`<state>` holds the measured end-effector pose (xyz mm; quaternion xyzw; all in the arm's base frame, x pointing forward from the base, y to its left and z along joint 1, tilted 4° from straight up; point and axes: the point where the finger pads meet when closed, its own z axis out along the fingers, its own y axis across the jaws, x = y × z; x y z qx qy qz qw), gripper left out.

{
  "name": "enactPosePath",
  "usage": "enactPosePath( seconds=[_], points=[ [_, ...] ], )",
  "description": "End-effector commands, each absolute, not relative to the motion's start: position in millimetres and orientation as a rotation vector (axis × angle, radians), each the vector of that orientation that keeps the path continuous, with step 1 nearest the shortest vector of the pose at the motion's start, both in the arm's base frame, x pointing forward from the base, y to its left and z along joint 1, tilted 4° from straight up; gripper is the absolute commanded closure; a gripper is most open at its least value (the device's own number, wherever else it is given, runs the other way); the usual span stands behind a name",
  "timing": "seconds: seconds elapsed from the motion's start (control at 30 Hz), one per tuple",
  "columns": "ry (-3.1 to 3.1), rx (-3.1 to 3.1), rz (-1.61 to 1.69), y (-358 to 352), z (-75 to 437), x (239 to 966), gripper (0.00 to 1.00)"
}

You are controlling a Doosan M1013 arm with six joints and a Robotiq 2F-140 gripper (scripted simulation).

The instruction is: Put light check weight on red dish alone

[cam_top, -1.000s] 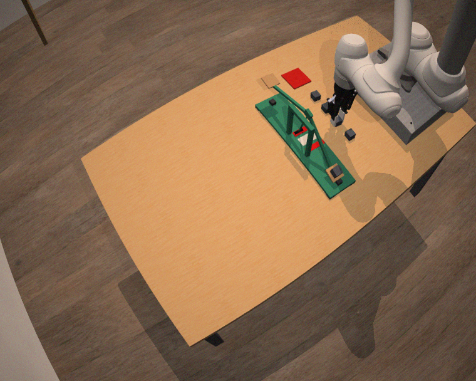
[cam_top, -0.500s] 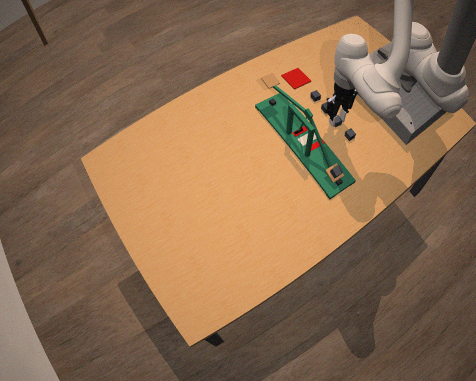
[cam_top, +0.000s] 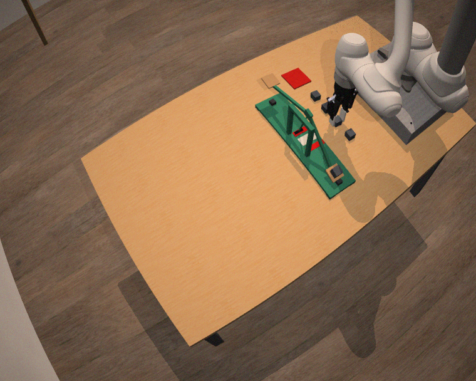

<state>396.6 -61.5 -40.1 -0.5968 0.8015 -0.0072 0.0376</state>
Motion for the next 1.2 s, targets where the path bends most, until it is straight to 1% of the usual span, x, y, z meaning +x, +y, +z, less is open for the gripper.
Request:
enactPosePath(
  seconds=[0.0,0.1,0.5,0.8,0.83,1.17],
  points=[
    [2.462,-1.827,-0.019,-62.1,-32.3,395.4,0.65],
    [2.462,-1.827,-0.019,-62.4,-24.1,394.9,0.65],
    [2.462,-1.827,-0.019,-64.5,35.3,390.8,0.65],
    [2.462,-1.827,-0.019,-64.8,44.1,390.2,0.65],
    [2.462,-1.827,-0.019,-64.8,44.1,390.2,0.0],
    [2.462,-1.827,-0.019,-64.8,44.1,390.2,0.0]
  ],
)
